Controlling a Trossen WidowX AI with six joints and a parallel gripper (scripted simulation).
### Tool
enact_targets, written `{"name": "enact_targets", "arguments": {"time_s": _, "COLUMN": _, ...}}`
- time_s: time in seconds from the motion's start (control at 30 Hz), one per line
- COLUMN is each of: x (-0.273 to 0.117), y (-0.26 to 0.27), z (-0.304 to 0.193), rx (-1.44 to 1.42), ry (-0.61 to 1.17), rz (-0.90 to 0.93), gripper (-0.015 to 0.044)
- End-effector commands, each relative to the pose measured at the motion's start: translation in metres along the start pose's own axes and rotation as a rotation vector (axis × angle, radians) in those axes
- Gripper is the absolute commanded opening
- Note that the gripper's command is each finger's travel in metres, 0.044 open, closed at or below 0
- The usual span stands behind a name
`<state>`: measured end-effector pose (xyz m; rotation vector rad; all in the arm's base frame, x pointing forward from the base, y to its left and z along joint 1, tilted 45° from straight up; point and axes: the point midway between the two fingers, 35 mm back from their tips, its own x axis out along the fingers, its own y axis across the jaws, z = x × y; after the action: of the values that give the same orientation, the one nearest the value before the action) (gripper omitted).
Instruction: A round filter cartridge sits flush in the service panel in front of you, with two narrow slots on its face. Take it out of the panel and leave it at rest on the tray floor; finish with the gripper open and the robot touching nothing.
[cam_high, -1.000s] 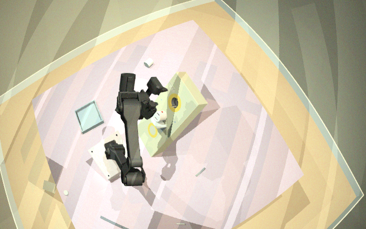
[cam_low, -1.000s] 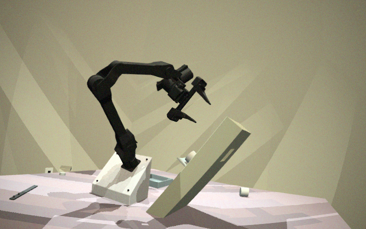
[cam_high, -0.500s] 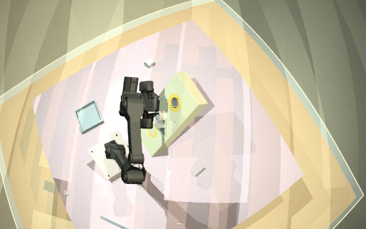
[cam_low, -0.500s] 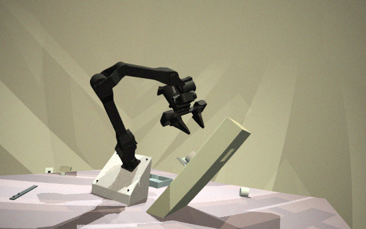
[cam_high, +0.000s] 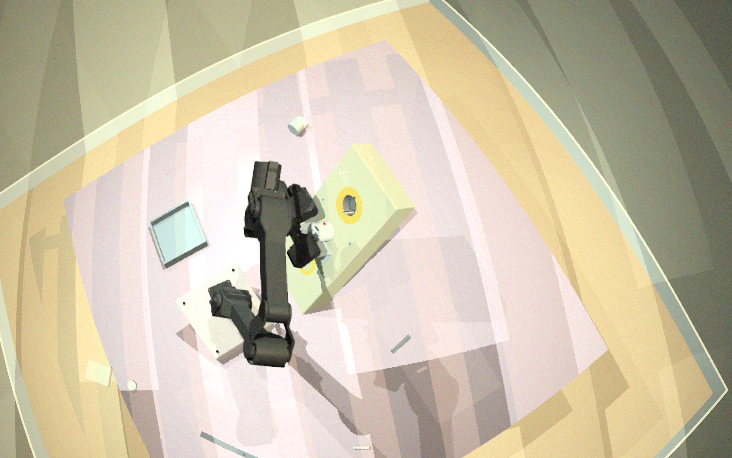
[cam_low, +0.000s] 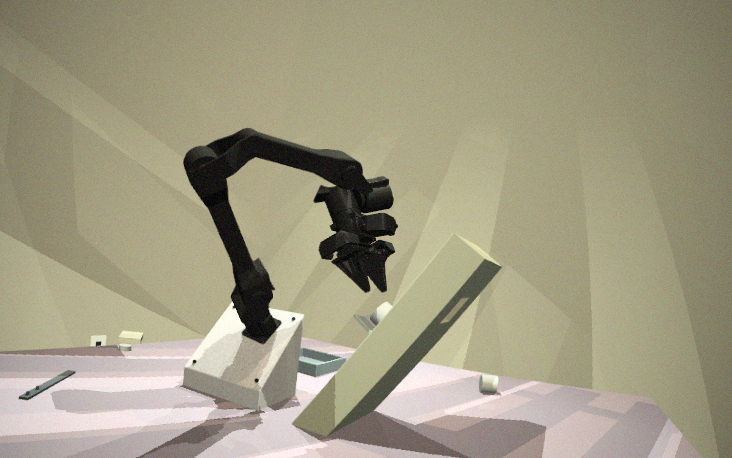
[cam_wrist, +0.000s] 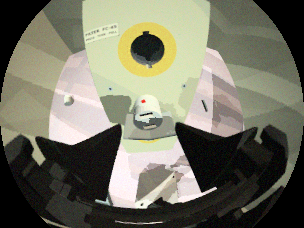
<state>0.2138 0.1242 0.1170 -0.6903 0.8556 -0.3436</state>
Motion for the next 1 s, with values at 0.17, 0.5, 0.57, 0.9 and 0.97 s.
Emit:
{"name": "enact_targets", "arguments": {"time_s": 0.17, "x": 0.016, "y": 0.0, "z": -0.004, "rx": -0.03, "ry": 0.017, "rz": 0.0, "gripper": 0.0305}}
{"name": "enact_targets", "arguments": {"time_s": 0.5, "x": 0.032, "y": 0.0, "z": -0.004, "rx": -0.03, "ry": 0.017, "rz": 0.0, "gripper": 0.0305}}
{"name": "enact_targets", "arguments": {"time_s": 0.57, "x": 0.036, "y": 0.0, "z": -0.004, "rx": -0.03, "ry": 0.016, "rz": -0.001, "gripper": 0.0305}}
{"name": "enact_targets", "arguments": {"time_s": 0.9, "x": 0.05, "y": -0.002, "z": -0.005, "rx": -0.029, "ry": 0.014, "rz": -0.005, "gripper": 0.0305}}
{"name": "enact_targets", "arguments": {"time_s": 0.97, "x": 0.05, "y": -0.002, "z": -0.005, "rx": -0.029, "ry": 0.014, "rz": -0.006, "gripper": 0.0305}}
